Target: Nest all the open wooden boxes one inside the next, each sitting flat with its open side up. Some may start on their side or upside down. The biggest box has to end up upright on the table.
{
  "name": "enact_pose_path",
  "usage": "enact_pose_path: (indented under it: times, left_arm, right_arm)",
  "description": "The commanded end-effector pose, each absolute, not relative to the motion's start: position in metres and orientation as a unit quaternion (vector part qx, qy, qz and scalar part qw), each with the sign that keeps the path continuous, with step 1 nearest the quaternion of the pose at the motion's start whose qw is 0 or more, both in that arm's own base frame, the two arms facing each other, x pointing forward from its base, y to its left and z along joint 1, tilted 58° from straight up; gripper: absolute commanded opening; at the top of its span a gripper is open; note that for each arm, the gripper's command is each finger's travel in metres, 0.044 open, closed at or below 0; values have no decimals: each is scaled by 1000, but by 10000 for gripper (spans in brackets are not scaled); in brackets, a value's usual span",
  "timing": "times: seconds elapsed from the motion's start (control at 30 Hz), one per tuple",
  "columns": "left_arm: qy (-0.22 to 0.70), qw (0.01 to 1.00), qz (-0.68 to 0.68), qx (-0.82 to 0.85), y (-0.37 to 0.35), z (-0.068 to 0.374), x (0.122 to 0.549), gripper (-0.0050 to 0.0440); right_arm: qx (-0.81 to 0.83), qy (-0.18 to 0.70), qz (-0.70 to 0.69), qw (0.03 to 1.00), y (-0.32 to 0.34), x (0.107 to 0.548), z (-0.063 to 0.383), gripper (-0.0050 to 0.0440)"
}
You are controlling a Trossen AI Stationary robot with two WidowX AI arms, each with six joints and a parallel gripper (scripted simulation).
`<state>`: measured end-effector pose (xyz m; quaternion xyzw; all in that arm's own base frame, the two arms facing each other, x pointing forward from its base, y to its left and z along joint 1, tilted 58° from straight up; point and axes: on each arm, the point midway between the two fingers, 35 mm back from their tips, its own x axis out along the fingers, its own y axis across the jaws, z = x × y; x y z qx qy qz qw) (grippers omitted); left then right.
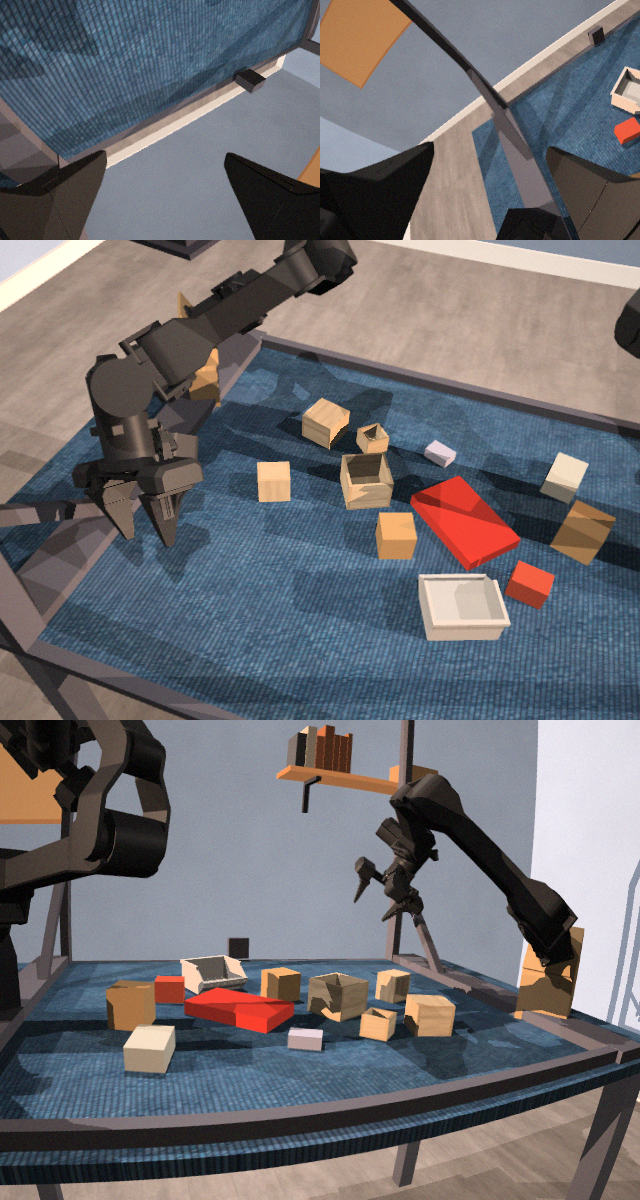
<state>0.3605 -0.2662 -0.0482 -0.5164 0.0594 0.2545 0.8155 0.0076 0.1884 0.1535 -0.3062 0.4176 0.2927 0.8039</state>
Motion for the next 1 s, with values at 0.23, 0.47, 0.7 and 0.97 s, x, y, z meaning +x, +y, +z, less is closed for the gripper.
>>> enact_pose_path:
  times: [0.23, 0.47, 0.7, 0.97]
  left_arm:
    - [58, 813, 251, -523, -270, -43, 362, 400]
    - [58, 813, 251, -523, -270, -43, 362, 400]
    - [75, 848, 245, -464, -253, -24, 367, 400]
    - [90, 885, 234, -393, -228, 5, 372, 400]
  right_arm:
    - [-306, 418, 293, 804, 190, 7, 154, 400]
    - [-306, 418, 293, 804, 190, 7, 154, 400]
    - [-307, 413, 252, 819, 190, 29, 158, 400]
    - [-309, 412, 185, 837, 182, 63, 162, 400]
